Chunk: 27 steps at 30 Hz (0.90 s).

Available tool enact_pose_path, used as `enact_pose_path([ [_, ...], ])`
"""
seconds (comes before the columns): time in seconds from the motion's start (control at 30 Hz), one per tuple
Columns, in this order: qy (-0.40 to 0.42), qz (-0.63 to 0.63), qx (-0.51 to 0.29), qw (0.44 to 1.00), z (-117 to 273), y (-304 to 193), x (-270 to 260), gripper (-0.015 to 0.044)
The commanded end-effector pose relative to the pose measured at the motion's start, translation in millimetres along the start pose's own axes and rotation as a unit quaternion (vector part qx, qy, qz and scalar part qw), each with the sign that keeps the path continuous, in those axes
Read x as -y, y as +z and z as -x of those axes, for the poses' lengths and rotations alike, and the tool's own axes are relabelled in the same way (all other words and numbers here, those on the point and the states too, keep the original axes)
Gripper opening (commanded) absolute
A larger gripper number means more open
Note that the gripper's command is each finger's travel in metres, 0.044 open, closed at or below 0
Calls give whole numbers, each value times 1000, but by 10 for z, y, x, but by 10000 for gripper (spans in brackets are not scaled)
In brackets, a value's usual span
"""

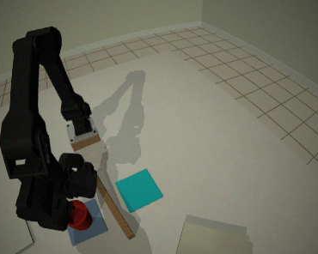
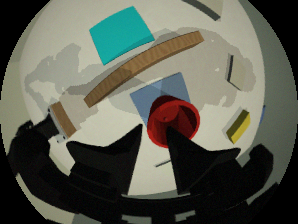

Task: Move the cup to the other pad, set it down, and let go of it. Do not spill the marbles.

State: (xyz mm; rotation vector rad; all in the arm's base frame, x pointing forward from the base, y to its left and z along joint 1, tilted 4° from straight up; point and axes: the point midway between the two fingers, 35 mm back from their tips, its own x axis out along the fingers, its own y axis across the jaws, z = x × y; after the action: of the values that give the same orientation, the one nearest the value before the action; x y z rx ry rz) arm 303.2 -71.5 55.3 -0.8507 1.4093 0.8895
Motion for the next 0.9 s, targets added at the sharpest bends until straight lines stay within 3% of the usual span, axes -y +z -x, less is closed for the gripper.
enact_pose_path([
  [0.0,6,3,1,1000,-105,5,-23,148],
  [0.87,6,3,1,1000,-436,4,-51,148],
])
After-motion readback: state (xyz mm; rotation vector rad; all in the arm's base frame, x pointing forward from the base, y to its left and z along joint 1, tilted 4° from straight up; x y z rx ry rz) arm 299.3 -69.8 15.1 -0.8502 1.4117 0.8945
